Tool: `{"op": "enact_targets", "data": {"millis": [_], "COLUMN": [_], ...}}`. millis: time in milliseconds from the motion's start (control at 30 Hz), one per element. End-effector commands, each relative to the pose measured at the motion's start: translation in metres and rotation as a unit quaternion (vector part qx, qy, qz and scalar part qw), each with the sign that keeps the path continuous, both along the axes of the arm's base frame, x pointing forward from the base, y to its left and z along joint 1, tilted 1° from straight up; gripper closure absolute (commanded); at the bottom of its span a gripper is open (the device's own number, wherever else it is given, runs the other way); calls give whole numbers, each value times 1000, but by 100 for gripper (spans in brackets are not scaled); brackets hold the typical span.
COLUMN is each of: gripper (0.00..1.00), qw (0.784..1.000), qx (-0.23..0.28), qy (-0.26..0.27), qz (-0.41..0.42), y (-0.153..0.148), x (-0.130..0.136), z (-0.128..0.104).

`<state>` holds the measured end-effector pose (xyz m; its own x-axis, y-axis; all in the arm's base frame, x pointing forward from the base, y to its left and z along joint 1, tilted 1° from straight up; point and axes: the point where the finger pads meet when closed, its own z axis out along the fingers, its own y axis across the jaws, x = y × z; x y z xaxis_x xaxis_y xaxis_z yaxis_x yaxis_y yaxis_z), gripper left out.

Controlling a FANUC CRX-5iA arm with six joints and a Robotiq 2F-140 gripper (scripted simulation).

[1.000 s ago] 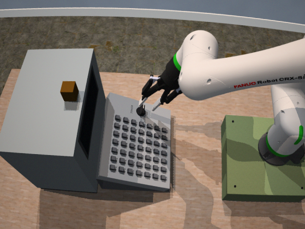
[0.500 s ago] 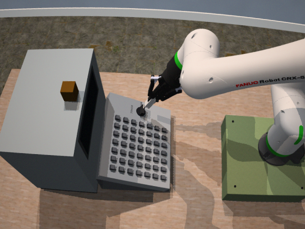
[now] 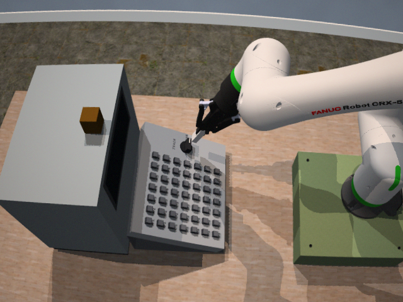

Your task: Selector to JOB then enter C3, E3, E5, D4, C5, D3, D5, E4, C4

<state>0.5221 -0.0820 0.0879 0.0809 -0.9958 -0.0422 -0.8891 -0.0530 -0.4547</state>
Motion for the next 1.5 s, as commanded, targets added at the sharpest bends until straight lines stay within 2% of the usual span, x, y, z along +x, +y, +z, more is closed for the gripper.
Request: {"op": "enact_targets", "data": {"millis": [0,433,533,600,667,1033,1467], "gripper": [100,100,100,100,100,100,100], "qw": [1000,1000,1000,1000,1000,1000,1000], "qx": [0,0,-3,-3,-6,-13,-14], "qy": [0,0,-1,-1,-1,-2,-2], "qz": [0,1,6,6,11,26,27], "y": [0,3,33,33,68,154,160], "x": [0,0,-3,-3,-7,-16,-14], "z": [0,0,-3,-3,-7,-16,-20]}}
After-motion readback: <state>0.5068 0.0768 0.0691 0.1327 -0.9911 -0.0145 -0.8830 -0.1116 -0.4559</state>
